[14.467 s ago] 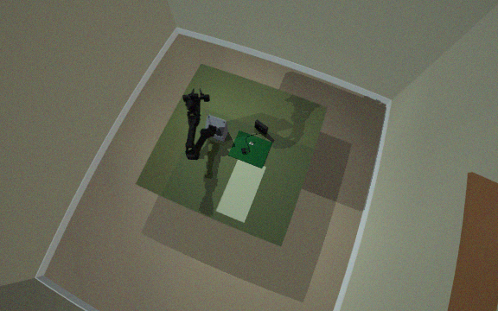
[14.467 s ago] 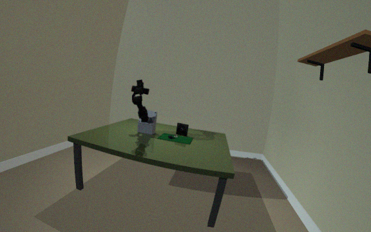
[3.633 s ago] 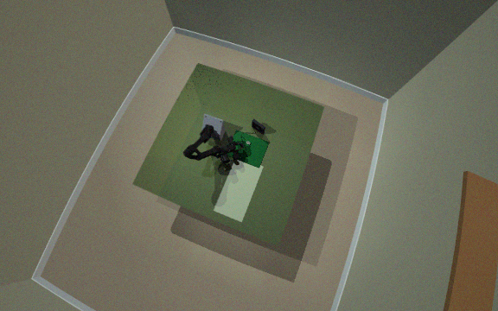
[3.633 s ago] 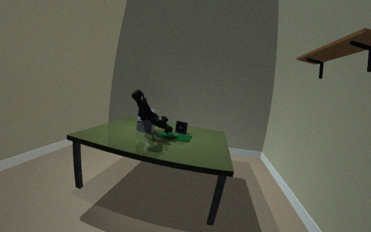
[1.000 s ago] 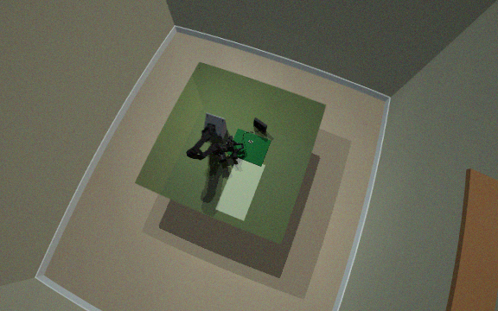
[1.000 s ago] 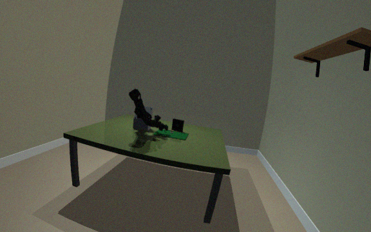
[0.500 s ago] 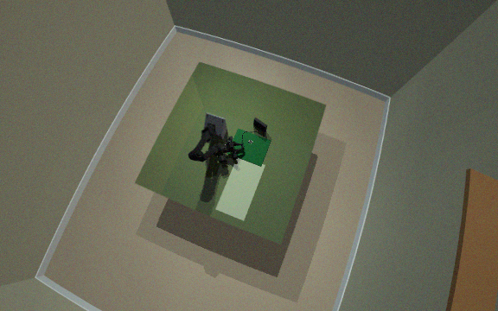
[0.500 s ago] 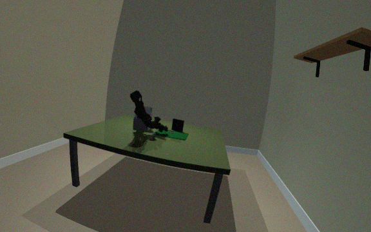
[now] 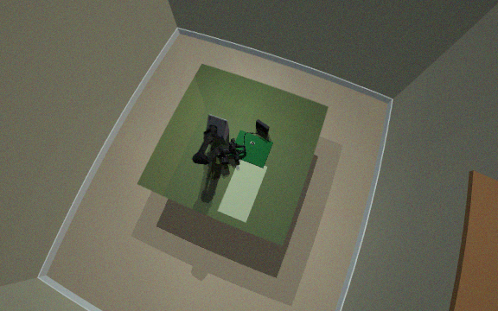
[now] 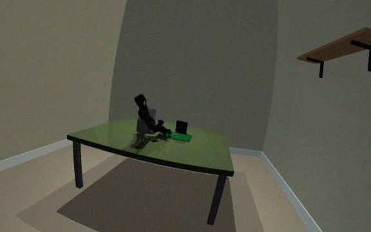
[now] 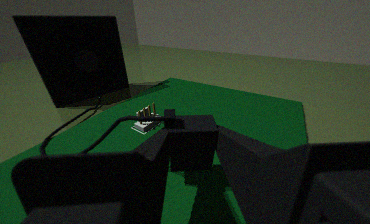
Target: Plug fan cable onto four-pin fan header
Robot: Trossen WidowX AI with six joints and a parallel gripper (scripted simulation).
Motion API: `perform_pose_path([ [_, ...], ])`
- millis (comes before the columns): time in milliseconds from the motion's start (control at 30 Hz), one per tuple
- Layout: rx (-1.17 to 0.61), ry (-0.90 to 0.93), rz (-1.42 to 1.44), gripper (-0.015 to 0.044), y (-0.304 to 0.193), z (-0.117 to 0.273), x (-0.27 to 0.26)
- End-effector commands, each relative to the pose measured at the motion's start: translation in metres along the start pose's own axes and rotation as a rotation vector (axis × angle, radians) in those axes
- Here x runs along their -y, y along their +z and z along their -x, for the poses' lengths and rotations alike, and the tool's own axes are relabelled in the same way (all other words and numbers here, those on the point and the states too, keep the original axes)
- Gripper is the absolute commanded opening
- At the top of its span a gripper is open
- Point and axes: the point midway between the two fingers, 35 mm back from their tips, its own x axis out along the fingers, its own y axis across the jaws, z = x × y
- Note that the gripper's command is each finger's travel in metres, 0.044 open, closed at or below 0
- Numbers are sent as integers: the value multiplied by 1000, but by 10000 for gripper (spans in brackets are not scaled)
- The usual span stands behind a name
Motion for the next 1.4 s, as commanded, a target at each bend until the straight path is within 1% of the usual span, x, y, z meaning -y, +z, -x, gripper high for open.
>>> perform_pose_path([
  [0, 7, -4, 10, 0, -3, -1, 2],
  [433, 7, -4, 10, 0, -14, -3, 1],
  [1367, 0, 1, 0, 0, -12, -2, -1],
])
